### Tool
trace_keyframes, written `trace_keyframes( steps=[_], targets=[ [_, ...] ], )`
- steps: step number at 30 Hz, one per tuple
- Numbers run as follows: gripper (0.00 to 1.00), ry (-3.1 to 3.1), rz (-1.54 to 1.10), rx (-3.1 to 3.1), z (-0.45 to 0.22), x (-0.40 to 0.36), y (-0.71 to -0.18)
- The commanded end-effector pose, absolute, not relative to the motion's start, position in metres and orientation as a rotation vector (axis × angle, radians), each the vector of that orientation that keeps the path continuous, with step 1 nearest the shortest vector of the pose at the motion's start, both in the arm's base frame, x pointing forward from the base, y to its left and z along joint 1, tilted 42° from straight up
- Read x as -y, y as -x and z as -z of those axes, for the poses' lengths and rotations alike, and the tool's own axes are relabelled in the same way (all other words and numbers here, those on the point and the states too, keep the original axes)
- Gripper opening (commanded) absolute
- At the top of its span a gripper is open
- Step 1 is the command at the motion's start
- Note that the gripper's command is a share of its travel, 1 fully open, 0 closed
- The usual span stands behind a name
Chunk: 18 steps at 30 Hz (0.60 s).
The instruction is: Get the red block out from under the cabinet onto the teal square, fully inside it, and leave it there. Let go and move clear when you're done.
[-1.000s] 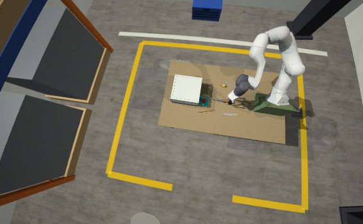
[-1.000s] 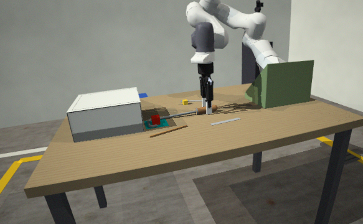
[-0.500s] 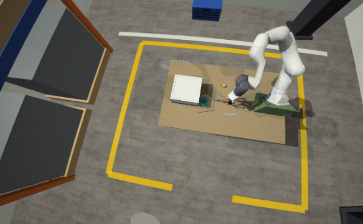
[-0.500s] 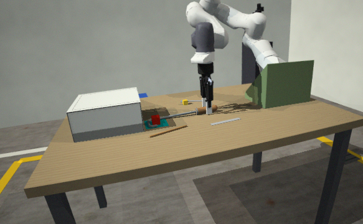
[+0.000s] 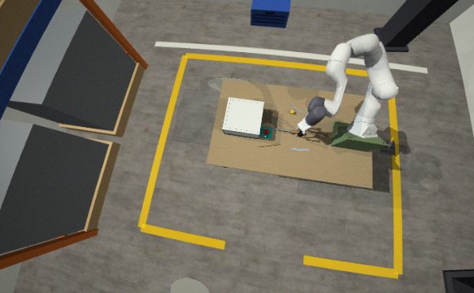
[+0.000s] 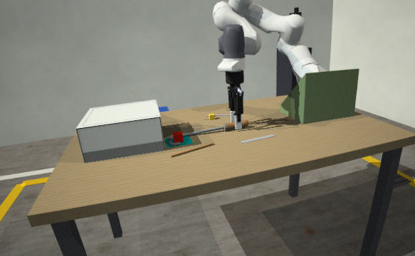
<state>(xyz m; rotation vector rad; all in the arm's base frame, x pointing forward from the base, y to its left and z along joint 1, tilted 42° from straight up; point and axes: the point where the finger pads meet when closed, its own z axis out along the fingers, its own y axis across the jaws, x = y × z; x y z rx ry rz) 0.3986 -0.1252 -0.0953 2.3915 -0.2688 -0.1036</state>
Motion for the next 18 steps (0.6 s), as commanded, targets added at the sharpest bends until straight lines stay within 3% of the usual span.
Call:
trace_keyframes(
  steps=[1, 18],
  targets=[
    [0.34, -2.391, 0.107, 0.266, 0.092, 0.123, -0.399],
    [0.34, -2.391, 0.107, 0.266, 0.055, 0.090, -0.406]
  ],
)
